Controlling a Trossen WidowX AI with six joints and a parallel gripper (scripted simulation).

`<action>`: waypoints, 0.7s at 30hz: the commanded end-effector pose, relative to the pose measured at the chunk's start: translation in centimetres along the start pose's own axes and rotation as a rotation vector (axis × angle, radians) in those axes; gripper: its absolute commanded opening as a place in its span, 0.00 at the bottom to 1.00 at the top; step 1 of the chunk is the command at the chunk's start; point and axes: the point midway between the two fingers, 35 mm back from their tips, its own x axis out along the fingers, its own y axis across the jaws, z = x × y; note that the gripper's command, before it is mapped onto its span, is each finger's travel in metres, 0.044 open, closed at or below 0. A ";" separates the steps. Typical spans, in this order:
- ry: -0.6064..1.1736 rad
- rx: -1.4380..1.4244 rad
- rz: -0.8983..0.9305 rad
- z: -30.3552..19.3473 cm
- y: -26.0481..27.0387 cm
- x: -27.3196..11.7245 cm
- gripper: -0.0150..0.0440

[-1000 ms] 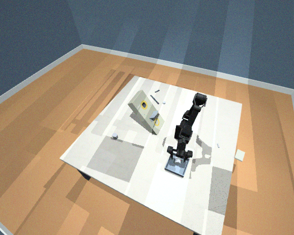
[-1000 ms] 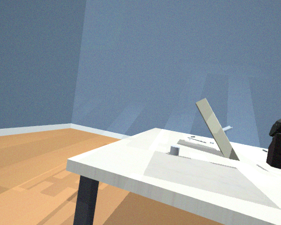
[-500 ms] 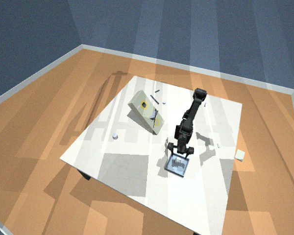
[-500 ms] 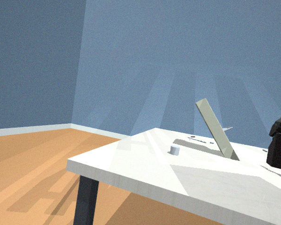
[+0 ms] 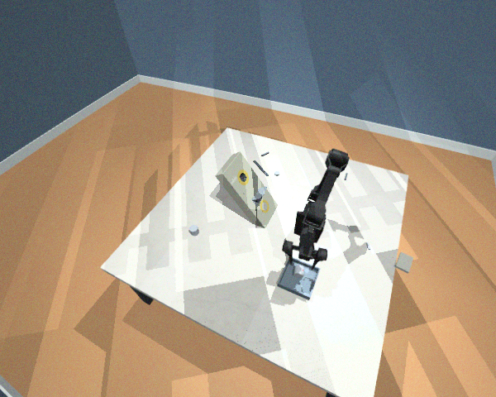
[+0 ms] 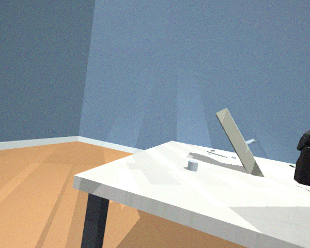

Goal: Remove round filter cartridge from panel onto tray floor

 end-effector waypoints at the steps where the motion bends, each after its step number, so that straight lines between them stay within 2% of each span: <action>1: -0.002 0.002 0.001 0.0 0.0 0.0 1.00; 21: -0.002 0.002 0.001 0.0 0.0 0.0 1.00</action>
